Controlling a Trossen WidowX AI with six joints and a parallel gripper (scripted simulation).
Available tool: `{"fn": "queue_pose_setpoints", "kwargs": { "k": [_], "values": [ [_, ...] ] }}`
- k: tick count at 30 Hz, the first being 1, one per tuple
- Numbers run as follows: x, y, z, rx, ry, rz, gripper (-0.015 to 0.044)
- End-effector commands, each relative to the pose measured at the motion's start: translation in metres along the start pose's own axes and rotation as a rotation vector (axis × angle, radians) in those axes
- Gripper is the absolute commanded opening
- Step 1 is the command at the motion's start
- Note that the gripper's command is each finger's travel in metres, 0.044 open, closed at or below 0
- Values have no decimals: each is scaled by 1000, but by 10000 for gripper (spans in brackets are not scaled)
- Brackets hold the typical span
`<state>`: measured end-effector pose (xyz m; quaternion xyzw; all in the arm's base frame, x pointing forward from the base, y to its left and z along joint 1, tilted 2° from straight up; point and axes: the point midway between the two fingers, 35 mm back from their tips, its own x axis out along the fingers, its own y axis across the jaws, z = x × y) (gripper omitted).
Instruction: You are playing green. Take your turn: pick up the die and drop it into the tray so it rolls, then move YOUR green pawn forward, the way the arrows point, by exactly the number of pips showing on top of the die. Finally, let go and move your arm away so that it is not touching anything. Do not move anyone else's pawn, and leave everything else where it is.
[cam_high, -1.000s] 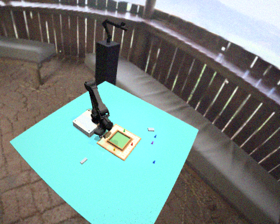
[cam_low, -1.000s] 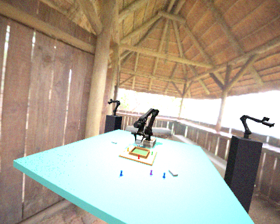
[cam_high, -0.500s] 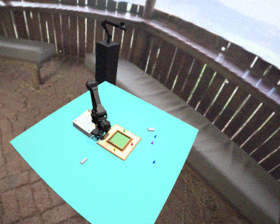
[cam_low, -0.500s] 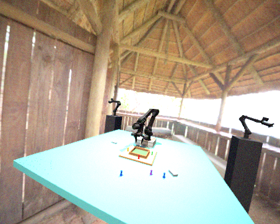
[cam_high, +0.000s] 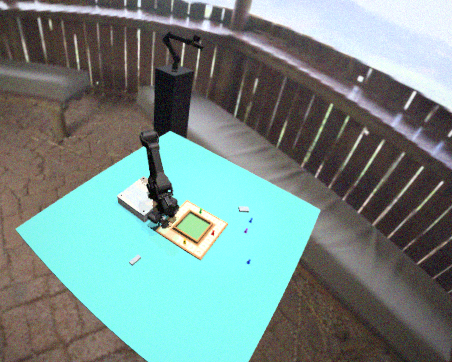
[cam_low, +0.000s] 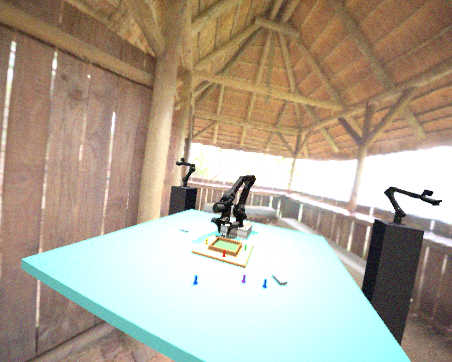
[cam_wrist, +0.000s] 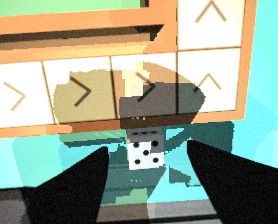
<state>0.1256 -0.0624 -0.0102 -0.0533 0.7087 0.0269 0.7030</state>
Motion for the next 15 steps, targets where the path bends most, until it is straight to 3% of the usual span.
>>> {"fn": "queue_pose_setpoints", "kwargs": {
  "k": [1, 8, 15],
  "values": [
    [7, 1, -1, -5, 3, 5, 275],
    [16, 2, -2, -5, 3, 5, 275],
    [16, 2, -2, -5, 3, 5, 111]
  ]
}}
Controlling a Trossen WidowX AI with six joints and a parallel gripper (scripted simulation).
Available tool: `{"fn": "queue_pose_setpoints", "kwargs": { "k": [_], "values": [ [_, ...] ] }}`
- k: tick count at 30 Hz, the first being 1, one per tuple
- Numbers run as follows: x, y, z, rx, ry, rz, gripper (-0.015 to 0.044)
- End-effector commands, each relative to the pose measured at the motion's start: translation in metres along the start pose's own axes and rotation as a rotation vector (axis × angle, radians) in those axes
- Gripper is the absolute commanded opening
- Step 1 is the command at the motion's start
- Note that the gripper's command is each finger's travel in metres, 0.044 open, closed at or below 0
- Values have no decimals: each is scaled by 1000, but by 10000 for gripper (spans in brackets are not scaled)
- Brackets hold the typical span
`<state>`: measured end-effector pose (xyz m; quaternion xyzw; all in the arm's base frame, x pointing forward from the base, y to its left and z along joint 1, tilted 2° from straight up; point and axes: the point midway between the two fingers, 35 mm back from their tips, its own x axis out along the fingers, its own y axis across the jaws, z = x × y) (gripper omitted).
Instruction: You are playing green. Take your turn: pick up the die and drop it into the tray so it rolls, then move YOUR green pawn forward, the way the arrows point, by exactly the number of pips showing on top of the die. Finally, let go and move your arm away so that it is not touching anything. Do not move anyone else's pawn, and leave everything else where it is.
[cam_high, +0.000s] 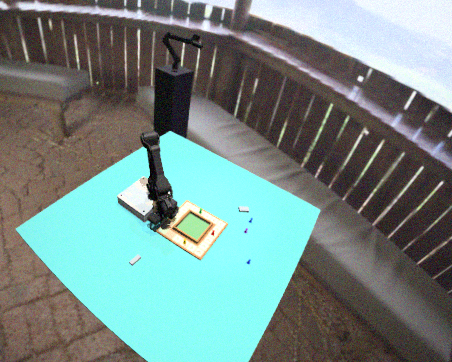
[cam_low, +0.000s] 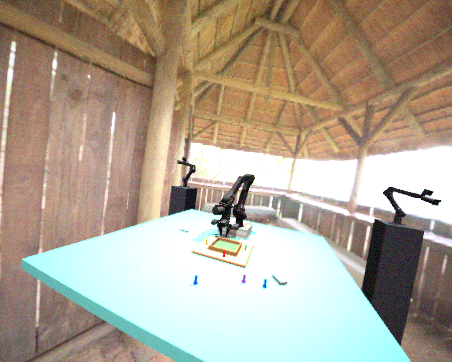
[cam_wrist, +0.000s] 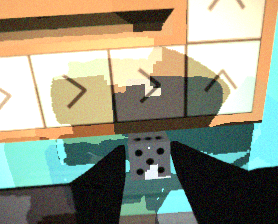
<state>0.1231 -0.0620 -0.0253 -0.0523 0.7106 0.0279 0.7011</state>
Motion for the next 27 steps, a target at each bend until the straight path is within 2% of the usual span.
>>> {"fn": "queue_pose_setpoints", "kwargs": {
  "k": [1, 6, 9, 27],
  "values": [
    [1, 0, 0, -4, -2, 2, 104],
    [1, 0, 0, -4, -2, 2, 71],
    [-3, 0, 1, -4, -2, 2, 0],
    [-97, -5, 4, -4, -3, 2, 0]
  ]
}}
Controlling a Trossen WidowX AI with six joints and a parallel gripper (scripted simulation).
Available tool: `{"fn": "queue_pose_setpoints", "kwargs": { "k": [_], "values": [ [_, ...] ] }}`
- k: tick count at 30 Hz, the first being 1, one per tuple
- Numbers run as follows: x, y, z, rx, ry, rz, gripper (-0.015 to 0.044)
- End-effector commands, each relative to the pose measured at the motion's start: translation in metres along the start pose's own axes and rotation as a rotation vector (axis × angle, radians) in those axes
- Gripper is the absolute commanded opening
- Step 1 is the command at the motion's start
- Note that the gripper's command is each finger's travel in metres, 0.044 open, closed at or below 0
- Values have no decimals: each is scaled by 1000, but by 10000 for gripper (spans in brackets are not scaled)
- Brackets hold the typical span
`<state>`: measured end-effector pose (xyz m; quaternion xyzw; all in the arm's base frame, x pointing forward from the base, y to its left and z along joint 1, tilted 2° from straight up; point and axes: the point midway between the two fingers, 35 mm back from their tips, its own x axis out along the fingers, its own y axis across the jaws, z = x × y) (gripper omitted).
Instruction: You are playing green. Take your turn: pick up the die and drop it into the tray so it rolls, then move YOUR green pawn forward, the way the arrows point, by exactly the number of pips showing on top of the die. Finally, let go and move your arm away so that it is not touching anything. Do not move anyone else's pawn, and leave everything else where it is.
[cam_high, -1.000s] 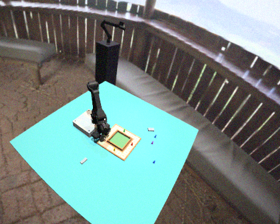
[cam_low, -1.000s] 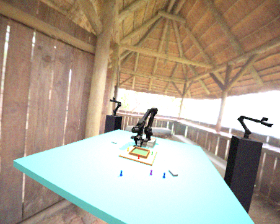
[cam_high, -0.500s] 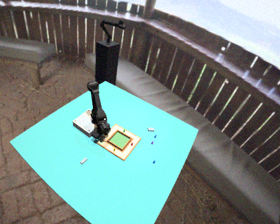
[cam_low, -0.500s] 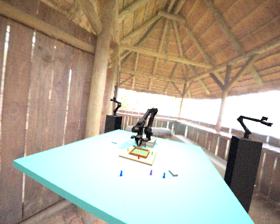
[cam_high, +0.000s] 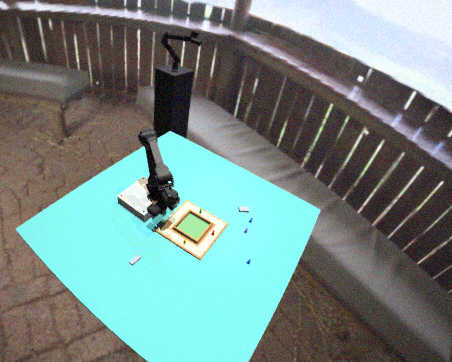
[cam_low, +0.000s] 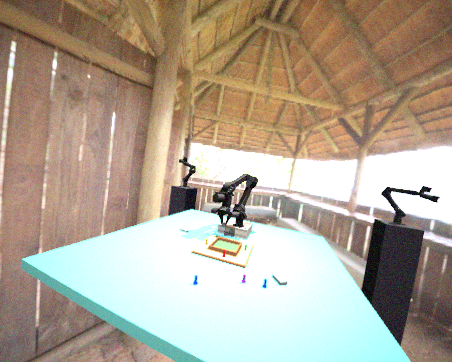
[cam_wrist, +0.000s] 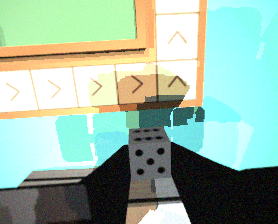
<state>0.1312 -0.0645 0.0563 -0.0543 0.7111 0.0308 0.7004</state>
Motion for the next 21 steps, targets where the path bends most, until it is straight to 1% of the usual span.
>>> {"fn": "queue_pose_setpoints", "kwargs": {
  "k": [1, 5, 9, 21],
  "values": [
    [-22, 2, -3, 3, -4, 0, 0],
    [-40, 5, -9, 3, -4, 1, 0],
    [-41, 5, -6, 3, -4, 1, 0],
    [-38, 10, 46, 14, -9, 2, 0]
  ]
}}
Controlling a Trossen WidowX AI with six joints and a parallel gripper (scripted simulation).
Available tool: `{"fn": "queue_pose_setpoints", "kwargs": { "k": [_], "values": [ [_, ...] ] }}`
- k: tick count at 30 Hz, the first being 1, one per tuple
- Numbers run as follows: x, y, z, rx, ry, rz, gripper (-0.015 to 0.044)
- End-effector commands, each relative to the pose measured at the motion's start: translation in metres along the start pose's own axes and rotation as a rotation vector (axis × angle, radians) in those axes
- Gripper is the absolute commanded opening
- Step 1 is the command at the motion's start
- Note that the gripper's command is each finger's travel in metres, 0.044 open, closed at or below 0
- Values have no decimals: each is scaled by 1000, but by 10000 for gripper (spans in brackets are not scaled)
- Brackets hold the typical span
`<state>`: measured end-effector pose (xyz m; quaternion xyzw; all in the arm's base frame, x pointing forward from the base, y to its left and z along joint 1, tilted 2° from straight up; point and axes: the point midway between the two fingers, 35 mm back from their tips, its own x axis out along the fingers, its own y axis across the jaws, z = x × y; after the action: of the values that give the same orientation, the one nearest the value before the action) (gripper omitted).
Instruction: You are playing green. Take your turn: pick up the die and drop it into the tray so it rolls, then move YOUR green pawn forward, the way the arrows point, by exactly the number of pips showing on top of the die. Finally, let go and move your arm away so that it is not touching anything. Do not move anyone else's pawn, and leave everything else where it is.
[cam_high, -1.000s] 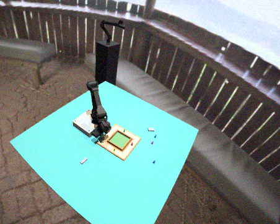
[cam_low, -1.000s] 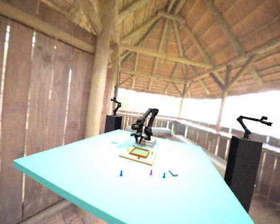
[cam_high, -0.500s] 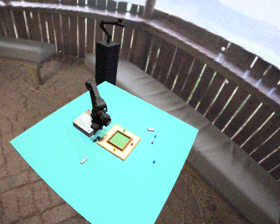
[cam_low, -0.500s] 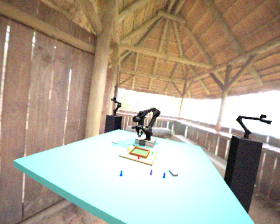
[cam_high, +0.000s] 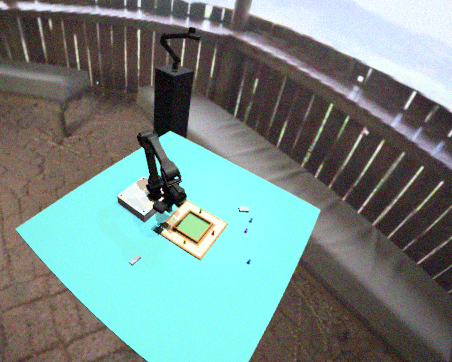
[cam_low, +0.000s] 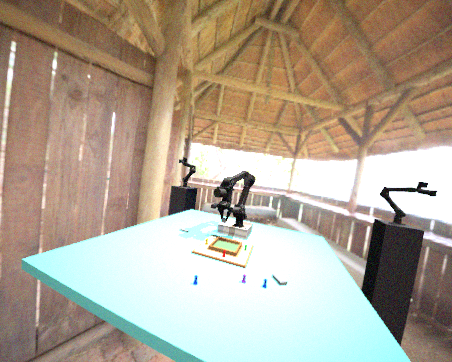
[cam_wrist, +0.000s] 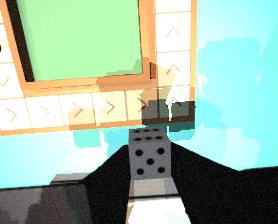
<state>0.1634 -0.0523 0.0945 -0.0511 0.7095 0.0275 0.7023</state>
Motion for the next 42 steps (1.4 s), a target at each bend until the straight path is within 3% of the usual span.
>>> {"fn": "queue_pose_setpoints", "kwargs": {
  "k": [1, 28, 42],
  "values": [
    [2, 4, 18, 6, -5, 3, 0],
    [38, 65, 118, 28, -16, 8, 0],
    [46, 64, 125, 28, -468, 5, 0]
  ]
}}
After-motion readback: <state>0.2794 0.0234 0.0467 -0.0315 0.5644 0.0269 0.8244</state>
